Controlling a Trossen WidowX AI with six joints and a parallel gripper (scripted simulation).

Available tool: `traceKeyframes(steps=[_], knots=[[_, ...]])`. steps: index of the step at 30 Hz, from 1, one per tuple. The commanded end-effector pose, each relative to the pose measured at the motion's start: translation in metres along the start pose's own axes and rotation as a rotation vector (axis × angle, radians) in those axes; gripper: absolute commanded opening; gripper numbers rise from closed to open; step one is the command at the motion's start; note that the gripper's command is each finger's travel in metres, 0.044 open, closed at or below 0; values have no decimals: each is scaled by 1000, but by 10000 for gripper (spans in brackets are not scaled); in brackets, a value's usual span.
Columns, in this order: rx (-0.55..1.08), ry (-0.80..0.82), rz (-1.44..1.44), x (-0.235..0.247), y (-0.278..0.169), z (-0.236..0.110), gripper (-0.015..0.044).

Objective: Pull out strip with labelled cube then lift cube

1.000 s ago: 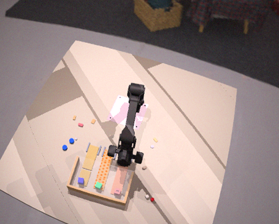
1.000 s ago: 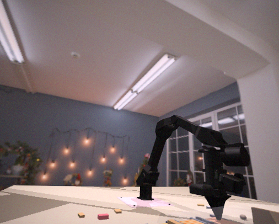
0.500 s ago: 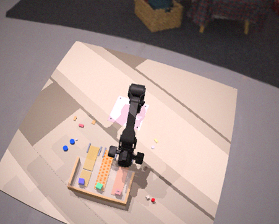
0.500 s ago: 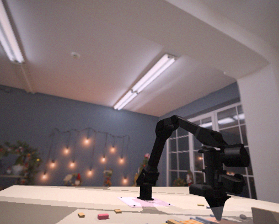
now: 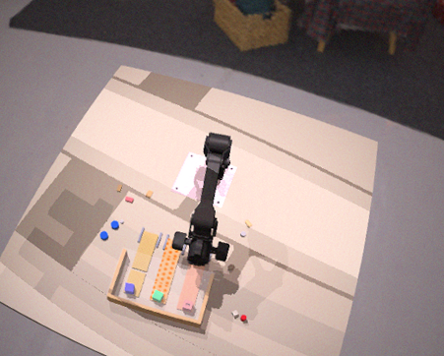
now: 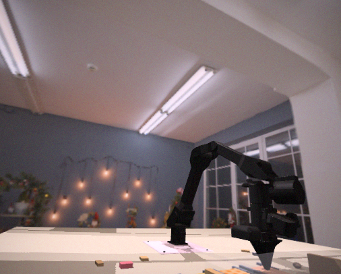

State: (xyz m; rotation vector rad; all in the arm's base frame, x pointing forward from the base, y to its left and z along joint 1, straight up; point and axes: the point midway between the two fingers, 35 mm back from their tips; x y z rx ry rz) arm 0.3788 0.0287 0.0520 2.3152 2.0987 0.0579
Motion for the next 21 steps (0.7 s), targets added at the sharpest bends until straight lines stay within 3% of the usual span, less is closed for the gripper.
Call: traceKeyframes(steps=[1, 21], knots=[[-2, -2, 5, 0, 0, 1, 0], [-2, -2, 5, 0, 1, 3, 0]])
Point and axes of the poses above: the point midway between the two fingers, 35 mm back from their tips, its own z axis out along the fingers, its own x axis across the jaws, y = z × x, and after that the axes turned 6 degrees about z, right-handed
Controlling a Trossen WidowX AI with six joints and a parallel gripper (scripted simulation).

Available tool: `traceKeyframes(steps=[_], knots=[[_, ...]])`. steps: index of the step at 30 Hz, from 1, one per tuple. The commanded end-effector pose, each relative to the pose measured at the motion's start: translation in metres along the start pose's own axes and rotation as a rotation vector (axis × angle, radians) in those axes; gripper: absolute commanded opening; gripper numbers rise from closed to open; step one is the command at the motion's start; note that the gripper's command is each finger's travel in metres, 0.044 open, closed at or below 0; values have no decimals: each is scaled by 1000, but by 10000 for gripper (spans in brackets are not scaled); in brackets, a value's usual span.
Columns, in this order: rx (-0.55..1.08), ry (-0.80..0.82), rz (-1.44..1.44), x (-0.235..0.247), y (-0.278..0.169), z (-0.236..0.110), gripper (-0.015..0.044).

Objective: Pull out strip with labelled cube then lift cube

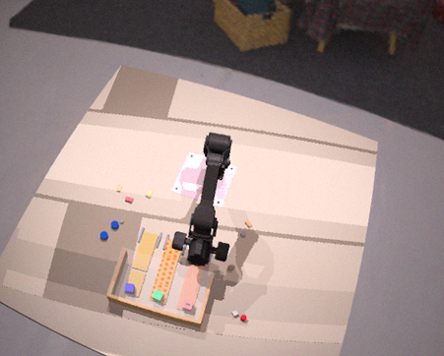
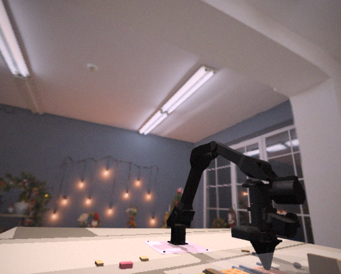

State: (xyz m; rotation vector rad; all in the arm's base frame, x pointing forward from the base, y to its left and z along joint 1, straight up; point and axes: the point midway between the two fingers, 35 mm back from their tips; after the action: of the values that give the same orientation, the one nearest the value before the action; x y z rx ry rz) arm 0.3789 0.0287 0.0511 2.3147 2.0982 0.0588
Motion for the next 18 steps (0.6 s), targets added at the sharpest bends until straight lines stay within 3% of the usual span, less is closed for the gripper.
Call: traceKeyframes(steps=[1, 18], knots=[[-1, -2, 5, 0, 1, 3, 0], [-1, -2, 5, 0, 1, 4, 0]])
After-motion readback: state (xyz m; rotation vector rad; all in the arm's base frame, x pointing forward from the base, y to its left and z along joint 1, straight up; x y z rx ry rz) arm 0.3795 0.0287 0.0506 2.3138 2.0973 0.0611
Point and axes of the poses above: the point midway between the two fingers, 35 mm back from their tips, its own z axis out along the fingers, its own x axis across the jaws, y = z × x, and after that the axes turned 6 degrees about z, right-handed
